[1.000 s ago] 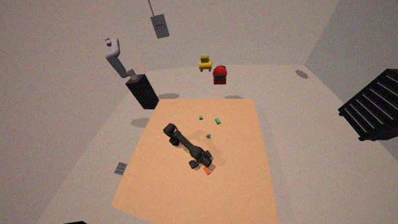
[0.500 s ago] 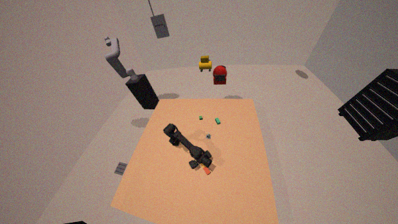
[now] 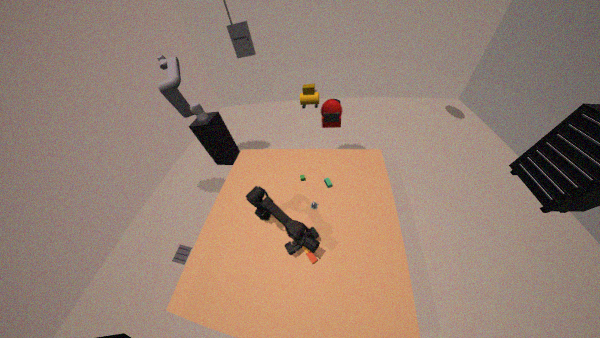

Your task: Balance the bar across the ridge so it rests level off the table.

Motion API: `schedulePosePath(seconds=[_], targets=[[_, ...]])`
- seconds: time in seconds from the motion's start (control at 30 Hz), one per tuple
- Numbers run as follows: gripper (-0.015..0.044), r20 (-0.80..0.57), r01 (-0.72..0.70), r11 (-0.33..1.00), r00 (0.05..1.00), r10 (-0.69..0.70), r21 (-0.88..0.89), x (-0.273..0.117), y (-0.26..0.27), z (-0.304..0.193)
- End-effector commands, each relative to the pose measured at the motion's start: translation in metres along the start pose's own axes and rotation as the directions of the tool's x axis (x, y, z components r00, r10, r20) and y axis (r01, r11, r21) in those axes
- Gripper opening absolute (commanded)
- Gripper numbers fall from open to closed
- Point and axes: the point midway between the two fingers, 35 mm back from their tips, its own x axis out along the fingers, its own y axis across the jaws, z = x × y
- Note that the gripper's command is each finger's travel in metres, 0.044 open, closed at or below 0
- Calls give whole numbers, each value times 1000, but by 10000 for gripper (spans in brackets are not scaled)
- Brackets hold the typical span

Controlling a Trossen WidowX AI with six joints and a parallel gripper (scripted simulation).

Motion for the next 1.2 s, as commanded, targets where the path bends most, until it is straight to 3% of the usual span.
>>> schedulePosePath(seconds=[0.0, 0.03, 1.17], targets=[[25, 0, -1, 1000, 1000, 1, 0, -4, 0, -1], [0, 0, -1, 1000, 1000, 1, 0, -6, 0, -1], [0, -1, -6, 1000, 1000, 6, -3, -93, 0, -2]])
